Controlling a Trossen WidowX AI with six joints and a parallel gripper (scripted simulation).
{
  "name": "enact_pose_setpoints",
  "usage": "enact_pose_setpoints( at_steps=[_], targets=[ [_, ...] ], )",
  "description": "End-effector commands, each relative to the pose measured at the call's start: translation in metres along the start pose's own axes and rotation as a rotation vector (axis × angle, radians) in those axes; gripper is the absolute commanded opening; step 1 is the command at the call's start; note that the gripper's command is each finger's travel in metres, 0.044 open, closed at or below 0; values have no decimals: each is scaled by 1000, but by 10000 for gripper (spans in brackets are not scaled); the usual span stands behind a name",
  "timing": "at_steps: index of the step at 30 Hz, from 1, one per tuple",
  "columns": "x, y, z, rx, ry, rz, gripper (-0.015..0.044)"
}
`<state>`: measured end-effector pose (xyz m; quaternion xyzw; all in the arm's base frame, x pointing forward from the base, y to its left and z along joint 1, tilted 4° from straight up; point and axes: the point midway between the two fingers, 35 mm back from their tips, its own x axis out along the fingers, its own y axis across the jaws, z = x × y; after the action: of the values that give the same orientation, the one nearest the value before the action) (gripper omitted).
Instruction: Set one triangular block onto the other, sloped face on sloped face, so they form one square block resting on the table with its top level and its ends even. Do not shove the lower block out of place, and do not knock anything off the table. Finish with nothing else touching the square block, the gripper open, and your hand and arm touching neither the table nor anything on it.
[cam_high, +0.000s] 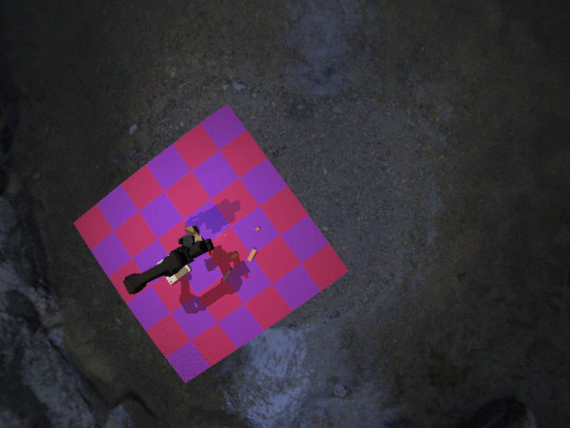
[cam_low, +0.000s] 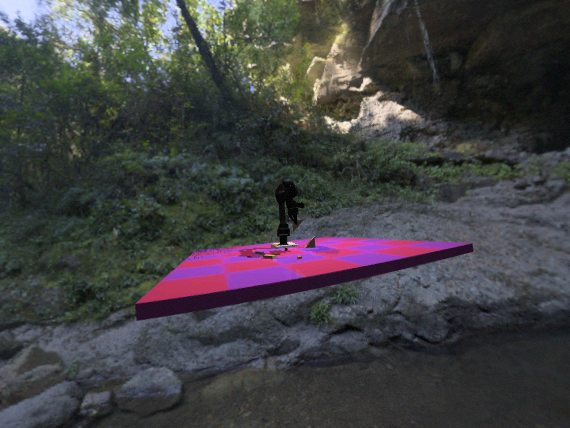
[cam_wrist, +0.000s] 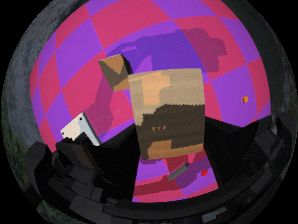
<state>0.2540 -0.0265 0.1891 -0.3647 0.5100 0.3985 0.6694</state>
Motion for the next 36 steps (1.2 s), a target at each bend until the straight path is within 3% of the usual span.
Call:
enact_pose_setpoints(
  at_steps=[1, 21, 36],
  targets=[
    [-3, 19, 5, 4, 3, 2, 0],
    [-9, 90, 19, 6, -3, 7, 0],
    [57, 89, 30, 6, -5, 7, 0]
  ],
)
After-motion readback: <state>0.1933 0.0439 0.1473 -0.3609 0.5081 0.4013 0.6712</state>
